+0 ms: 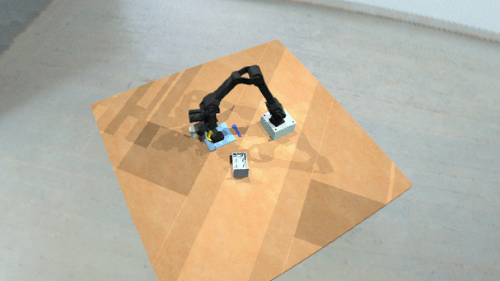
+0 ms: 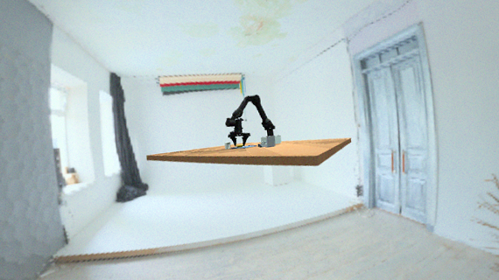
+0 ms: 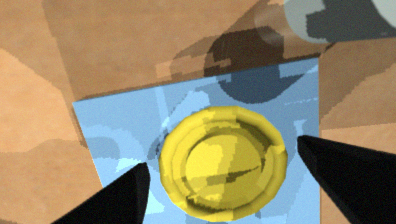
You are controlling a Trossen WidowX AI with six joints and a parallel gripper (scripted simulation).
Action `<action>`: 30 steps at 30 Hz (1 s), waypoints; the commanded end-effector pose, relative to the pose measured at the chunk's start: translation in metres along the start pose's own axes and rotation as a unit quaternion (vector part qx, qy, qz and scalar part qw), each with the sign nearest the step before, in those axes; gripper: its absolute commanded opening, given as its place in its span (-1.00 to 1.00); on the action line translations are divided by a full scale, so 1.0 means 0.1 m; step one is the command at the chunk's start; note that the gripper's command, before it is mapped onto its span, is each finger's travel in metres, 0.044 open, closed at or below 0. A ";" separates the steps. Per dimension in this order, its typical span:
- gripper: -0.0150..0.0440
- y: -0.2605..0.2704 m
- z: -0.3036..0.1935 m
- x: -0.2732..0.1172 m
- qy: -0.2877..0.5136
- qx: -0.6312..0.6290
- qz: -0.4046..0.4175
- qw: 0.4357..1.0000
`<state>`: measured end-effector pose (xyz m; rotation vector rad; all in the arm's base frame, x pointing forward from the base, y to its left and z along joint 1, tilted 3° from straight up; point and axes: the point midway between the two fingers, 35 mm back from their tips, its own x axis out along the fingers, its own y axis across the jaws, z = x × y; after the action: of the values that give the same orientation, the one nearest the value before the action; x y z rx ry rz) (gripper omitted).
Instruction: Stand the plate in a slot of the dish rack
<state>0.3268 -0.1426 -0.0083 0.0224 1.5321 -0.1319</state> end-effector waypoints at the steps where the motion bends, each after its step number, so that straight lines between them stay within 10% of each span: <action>1: 0.86 0.01 -0.04 0.07 0.007 -0.003 0.000 1.000; 19: 0.53 0.01 -0.04 0.07 0.007 -0.003 0.000 1.000; 30: -0.45 -0.02 0.07 -0.38 0.006 -0.003 0.000 1.000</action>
<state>0.3246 -0.1404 0.0088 0.0292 1.5741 -0.1173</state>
